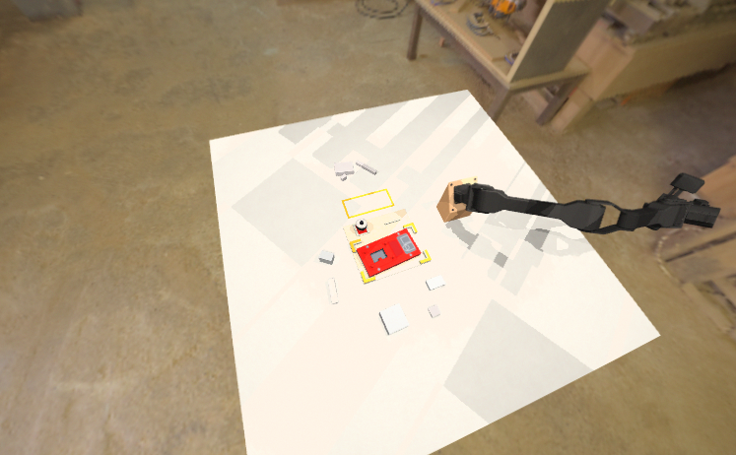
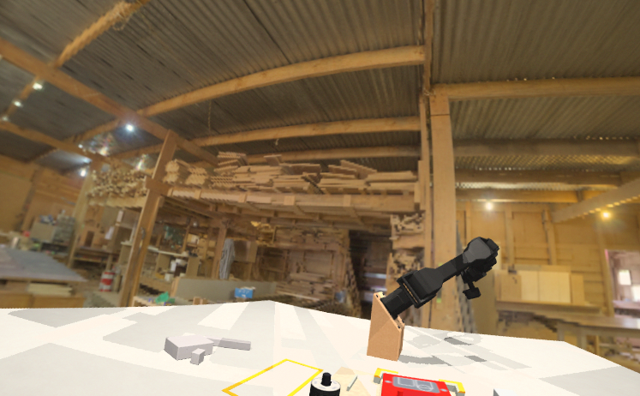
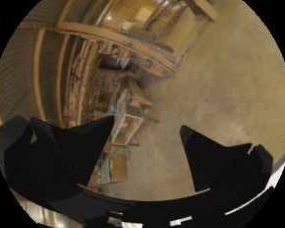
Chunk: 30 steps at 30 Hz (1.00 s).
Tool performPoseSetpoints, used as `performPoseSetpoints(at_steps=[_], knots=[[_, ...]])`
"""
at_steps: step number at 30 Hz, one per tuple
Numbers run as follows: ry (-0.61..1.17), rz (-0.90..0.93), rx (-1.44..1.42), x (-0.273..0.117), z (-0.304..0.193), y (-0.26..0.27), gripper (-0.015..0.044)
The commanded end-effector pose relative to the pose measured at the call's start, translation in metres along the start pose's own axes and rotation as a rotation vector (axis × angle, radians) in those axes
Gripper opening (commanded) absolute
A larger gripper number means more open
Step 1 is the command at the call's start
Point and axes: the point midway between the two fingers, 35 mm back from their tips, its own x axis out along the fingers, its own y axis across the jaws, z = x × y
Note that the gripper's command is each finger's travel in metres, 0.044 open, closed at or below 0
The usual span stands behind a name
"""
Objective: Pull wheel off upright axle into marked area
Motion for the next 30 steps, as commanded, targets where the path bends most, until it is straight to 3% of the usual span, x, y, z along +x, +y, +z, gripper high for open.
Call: performPoseSetpoints(at_steps=[1,4,12,30], knots=[[0.0,-0.001,0.001,0.0,0.0,-0.001,0.0374],[0.003,-0.017,0.013,0.0,0.001,-0.013,0.03],[0.008,-0.114,0.087,-0.01,0.011,-0.084,0.03],[-0.237,-0.32,0.153,-0.111,0.1,-0.208,0.03]])
